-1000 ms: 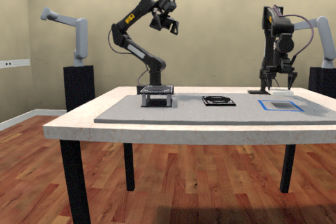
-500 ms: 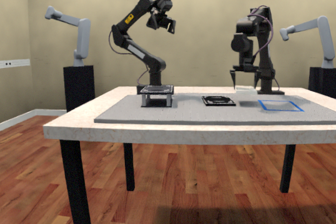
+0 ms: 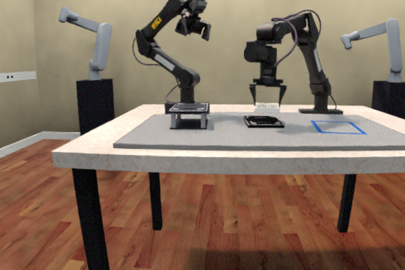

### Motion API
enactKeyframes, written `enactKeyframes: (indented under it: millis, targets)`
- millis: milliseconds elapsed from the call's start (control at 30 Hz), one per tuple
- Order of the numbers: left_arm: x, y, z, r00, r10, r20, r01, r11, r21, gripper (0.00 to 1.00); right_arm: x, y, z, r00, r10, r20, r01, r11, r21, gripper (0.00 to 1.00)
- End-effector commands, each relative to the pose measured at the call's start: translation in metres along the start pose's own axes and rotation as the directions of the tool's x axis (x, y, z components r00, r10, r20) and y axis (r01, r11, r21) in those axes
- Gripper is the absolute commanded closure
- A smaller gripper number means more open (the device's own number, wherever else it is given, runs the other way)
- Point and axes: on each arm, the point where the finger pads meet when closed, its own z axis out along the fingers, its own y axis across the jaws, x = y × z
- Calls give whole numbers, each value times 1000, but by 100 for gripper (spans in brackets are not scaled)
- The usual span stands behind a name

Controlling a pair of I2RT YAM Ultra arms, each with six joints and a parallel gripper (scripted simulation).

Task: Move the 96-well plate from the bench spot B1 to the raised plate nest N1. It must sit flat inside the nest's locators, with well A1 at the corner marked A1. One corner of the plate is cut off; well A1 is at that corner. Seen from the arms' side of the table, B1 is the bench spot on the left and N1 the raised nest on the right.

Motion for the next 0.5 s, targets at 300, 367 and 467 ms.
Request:
enactKeyframes:
  millis: [300, 367, 467]
  targets:
    - [1, -14, -7, 990, -138, 8, 139, 990, -16, 21, -6, -14, -9, 997, 64, 36, -65, 997, 39, 0]
    - [1, -15, -7, 989, -148, 9, 149, 989, -16, 21, -6, -15, -9, 997, 67, 35, -68, 997, 44, 0]
    - [1, -15, -7, 988, -152, 9, 153, 988, -16, 21, -6, -15, -9, 997, 69, 35, -70, 996, 46, 0]
